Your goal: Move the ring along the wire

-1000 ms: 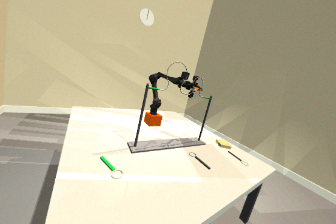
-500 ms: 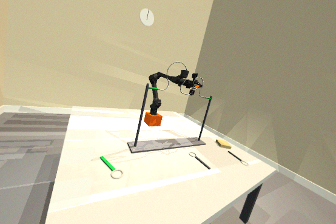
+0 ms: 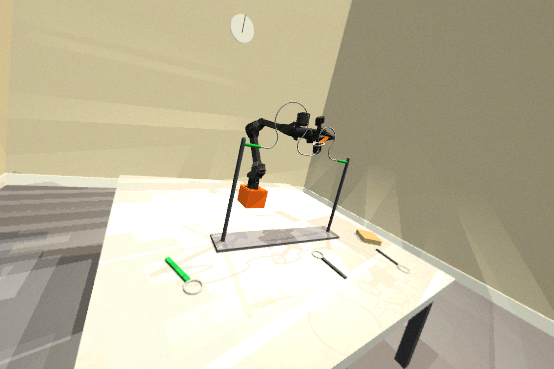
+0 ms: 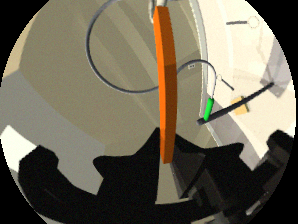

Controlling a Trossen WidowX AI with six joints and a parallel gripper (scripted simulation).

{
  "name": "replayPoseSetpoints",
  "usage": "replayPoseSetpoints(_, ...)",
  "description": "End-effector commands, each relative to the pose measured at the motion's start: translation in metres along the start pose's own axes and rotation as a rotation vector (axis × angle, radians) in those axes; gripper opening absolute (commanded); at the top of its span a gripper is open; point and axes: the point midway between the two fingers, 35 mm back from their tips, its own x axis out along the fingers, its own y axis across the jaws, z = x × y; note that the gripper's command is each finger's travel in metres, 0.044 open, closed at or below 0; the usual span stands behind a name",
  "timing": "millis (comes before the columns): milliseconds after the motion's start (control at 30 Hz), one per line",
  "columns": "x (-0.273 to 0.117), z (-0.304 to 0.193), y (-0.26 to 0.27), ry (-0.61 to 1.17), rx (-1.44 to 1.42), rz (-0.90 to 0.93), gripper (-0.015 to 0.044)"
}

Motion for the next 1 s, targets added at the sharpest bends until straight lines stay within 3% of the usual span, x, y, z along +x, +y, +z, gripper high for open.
replayPoseSetpoints(0,-0.001,-0.002,0.009,0.008,0.011,0.015,-0.015)
replayPoseSetpoints(967,-0.001,0.001,0.0,-0.019,-0.209,-0.104,-0.015)
